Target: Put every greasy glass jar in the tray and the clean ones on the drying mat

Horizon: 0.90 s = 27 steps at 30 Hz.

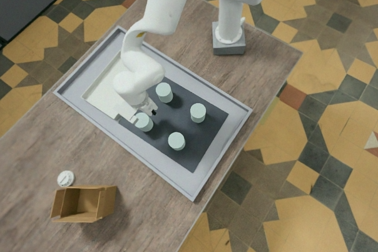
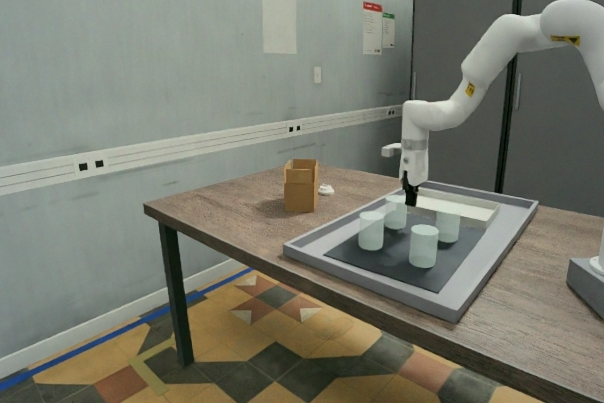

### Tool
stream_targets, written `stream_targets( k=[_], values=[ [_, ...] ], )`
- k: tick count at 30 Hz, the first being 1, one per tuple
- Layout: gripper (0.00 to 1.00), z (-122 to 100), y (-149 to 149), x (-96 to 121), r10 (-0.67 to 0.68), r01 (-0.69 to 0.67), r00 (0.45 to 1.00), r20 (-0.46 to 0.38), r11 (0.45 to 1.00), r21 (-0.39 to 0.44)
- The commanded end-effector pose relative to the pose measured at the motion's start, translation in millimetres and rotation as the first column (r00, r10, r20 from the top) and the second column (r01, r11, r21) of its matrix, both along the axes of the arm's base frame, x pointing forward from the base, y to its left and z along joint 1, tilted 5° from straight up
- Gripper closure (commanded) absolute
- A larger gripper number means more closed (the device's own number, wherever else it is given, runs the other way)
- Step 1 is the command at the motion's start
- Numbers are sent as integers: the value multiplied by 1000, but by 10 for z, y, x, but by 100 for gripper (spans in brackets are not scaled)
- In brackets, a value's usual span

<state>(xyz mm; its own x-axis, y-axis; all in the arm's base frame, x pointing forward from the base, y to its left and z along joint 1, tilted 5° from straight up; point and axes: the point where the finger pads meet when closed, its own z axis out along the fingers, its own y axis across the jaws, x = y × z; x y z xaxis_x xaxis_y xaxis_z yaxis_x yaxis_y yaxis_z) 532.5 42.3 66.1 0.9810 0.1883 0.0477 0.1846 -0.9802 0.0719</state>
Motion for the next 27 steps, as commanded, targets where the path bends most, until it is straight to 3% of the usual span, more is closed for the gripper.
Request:
stream_targets(
  k=[1,15,27],
  values=[
    [100,21,4,18,0,0,1000,4,1000,1],
    [100,-60,-50,-237,0,0,1000,4,1000,1],
    [100,-60,-50,-237,0,0,1000,4,1000,1]
  ],
)
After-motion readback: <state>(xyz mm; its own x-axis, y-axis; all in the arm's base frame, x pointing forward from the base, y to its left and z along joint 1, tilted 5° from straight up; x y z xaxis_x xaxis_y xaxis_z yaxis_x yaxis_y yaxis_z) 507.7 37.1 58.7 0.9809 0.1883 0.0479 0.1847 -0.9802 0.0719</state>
